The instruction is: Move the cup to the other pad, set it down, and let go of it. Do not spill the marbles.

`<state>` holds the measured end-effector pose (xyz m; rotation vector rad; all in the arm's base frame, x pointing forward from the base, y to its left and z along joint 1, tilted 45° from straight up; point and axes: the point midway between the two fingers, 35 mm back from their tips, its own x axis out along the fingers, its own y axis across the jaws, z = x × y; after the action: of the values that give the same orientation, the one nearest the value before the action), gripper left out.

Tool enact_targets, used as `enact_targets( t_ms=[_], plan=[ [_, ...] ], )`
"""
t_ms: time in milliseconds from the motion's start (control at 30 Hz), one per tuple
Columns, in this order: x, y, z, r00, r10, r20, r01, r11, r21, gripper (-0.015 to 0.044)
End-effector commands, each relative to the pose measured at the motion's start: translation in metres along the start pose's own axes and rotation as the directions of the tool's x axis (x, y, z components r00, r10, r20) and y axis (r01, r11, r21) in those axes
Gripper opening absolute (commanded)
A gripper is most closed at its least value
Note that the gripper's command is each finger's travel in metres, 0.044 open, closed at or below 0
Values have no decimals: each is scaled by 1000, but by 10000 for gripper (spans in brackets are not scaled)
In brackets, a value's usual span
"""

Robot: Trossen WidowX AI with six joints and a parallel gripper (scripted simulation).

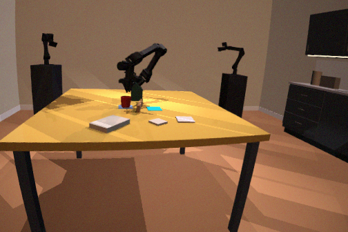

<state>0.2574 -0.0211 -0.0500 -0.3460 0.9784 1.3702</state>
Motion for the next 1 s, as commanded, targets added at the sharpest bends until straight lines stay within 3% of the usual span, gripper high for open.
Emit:
enact_targets(
  t_ms=[0,967],
  plan=[
    [2,1,-1,999,26,38,-25,999,-24,148],
    [42,1,-1,999,25,37,-24,999,-23,148]
  ],
)
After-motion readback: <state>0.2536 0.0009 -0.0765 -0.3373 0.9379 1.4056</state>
